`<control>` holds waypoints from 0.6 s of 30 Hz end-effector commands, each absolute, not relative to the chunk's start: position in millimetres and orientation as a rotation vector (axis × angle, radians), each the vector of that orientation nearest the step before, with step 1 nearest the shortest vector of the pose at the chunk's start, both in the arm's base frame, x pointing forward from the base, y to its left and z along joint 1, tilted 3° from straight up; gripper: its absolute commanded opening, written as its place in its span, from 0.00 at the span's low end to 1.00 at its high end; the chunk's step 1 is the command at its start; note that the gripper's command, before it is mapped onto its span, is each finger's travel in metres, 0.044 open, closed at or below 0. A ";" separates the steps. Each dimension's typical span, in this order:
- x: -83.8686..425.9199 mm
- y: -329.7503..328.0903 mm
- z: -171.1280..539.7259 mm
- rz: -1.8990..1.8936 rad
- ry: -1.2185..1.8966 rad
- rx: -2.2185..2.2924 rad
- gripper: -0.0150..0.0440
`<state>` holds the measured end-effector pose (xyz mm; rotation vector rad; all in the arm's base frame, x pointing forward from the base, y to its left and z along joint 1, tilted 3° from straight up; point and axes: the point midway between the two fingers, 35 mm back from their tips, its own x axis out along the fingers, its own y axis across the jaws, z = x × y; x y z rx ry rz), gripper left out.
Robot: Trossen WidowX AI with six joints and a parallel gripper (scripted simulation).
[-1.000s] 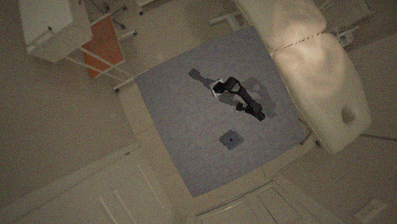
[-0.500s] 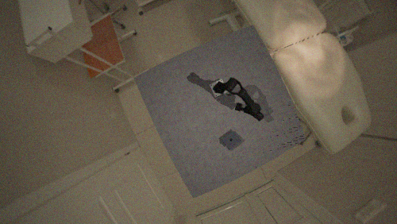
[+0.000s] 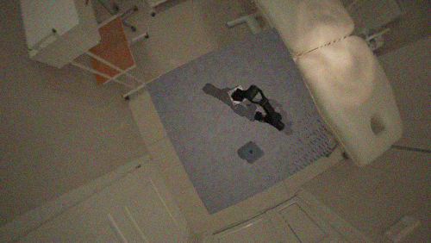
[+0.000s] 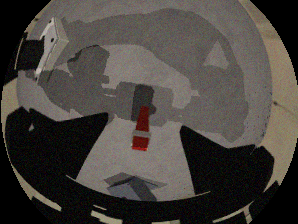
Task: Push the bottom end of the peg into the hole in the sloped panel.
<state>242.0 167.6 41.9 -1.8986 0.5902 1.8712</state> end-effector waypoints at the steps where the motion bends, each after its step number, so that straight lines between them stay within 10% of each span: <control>1: 240.4 165.7 36.2 1.879 0.608 -1.897 1.00; 4: 240.4 165.7 36.2 1.879 0.608 -1.897 1.00; 18: 241.4 167.2 39.7 1.874 0.593 -1.897 0.38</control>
